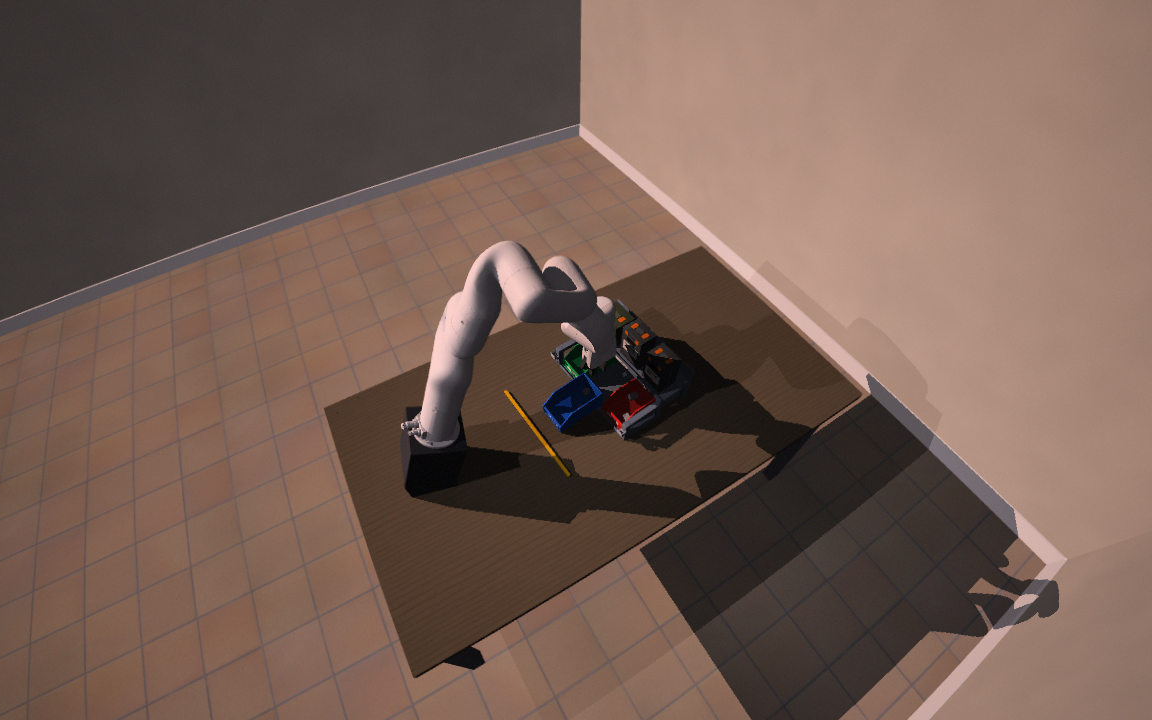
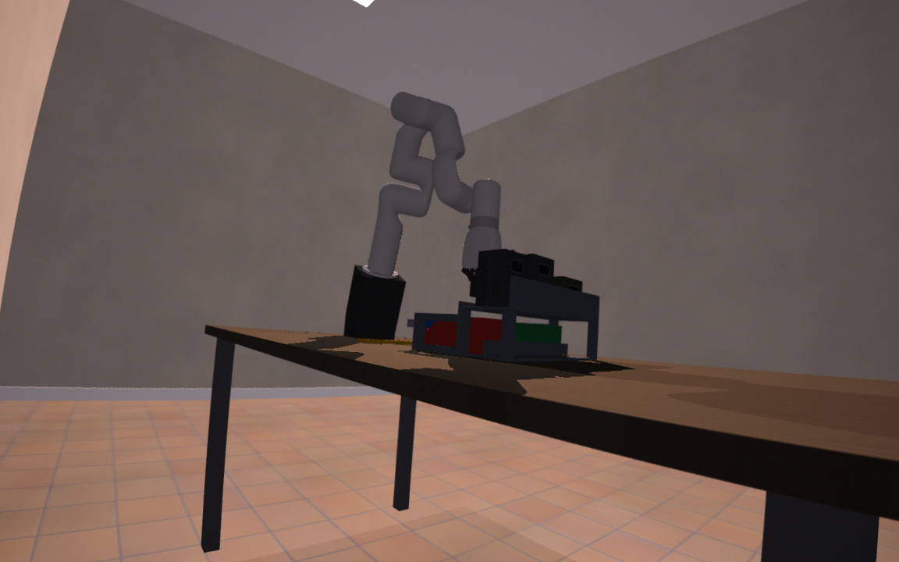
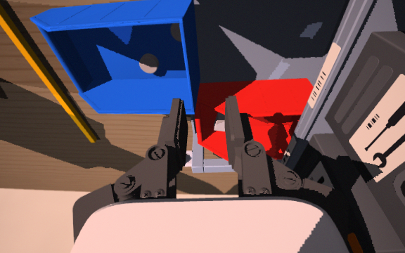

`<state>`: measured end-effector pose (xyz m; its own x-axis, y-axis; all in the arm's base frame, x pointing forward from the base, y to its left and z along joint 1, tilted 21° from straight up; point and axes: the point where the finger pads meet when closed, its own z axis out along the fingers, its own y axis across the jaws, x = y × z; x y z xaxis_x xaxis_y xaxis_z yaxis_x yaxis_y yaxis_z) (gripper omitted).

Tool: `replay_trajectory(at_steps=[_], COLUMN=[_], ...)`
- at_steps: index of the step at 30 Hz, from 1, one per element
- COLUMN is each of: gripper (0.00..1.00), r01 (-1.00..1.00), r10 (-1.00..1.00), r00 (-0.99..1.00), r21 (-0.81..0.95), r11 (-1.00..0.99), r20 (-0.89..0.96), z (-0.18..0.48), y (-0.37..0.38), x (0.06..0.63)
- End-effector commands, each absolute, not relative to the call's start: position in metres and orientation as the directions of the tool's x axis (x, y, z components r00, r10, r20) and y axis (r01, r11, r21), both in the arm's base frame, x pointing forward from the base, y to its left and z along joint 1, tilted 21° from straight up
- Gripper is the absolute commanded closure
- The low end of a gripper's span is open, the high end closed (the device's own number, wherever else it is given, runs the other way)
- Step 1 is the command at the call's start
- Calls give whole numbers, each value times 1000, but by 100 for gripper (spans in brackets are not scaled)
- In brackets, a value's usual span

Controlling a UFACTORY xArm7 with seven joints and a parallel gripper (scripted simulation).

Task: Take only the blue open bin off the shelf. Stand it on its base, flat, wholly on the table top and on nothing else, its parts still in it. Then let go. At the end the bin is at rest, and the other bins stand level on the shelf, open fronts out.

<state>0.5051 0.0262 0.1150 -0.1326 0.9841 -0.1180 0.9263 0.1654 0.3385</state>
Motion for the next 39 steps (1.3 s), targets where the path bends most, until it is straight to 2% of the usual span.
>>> replay_trajectory(at_steps=[1, 39], gripper=[67, 67], r01=[925, 925], r10=[984, 984], r00=[-133, -133], r21=[342, 342], r11=[166, 166], r20=[-119, -119], z=[117, 109], y=[27, 24], x=[506, 496])
